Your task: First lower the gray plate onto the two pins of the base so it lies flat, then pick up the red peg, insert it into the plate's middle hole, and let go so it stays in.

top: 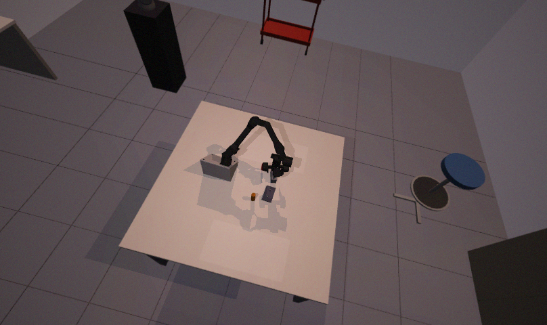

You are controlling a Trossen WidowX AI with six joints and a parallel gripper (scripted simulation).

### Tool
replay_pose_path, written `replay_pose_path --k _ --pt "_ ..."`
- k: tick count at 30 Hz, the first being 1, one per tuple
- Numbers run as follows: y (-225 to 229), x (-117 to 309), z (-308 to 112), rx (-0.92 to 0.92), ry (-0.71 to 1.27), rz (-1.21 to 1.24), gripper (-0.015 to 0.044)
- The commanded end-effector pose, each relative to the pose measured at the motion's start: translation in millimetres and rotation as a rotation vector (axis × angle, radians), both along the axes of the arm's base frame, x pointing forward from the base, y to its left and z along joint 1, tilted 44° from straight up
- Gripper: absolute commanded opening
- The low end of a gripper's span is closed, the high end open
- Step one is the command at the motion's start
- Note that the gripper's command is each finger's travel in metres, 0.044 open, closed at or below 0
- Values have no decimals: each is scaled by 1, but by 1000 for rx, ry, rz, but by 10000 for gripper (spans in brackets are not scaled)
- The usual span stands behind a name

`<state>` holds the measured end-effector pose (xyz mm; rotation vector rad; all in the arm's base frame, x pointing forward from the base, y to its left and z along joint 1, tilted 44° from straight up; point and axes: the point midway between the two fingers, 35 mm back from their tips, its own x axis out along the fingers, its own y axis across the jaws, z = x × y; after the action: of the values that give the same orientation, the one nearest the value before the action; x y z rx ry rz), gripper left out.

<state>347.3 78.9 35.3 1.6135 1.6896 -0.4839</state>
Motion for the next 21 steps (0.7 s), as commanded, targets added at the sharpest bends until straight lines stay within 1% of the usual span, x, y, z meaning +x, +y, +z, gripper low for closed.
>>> replay_pose_path --k 1,21 --pt "5 -1 -6 5 7 -2 440" --pt "27 2 -29 5 7 -2 440"
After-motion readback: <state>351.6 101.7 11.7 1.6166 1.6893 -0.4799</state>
